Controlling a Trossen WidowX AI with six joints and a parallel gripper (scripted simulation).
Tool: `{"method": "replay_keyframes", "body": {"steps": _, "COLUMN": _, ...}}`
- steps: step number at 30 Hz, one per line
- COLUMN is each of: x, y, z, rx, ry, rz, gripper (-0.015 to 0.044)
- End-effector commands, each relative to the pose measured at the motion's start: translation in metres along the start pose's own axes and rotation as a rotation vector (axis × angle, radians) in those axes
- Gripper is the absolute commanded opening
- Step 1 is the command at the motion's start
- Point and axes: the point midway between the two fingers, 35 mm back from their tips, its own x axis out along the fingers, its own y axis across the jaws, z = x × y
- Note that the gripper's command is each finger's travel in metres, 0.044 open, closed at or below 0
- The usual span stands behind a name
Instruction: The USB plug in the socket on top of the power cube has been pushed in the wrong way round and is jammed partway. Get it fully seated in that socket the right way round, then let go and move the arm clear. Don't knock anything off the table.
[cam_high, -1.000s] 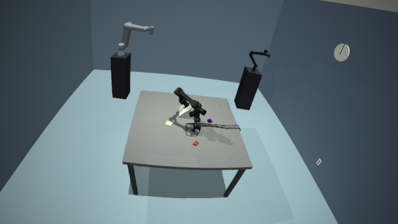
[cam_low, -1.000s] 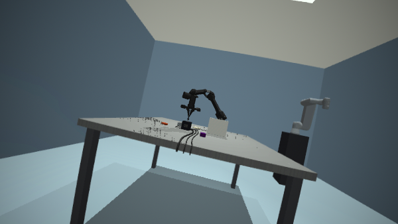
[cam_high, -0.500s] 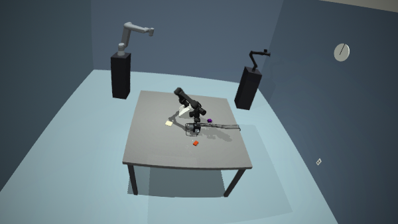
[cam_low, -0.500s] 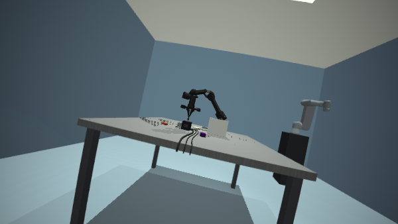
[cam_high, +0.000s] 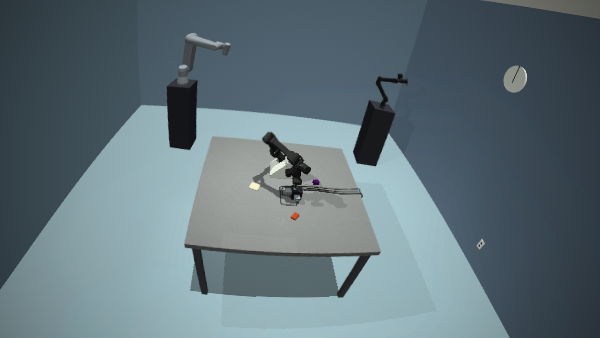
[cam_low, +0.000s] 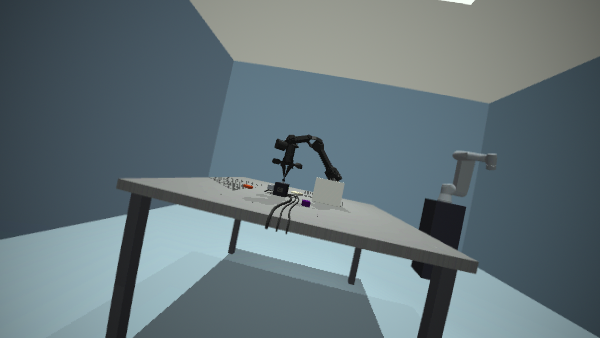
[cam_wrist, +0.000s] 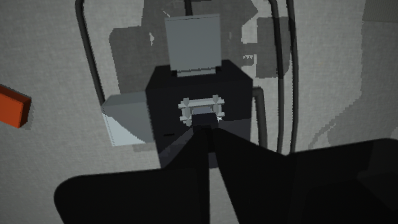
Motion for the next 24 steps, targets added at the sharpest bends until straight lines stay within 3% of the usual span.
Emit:
{"method": "replay_keyframes", "body": {"steps": 1, "x": 0.0007, "y": -0.0001, "z": -0.0005, "rx": -0.006, "ry": 0.002, "rz": 0.0, "gripper": 0.0}}
{"method": "replay_keyframes", "body": {"steps": 24, "x": 0.0034, "y": -0.0001, "z": -0.0002, "rx": -0.006, "ry": 0.002, "rz": 0.0, "gripper": 0.0}}
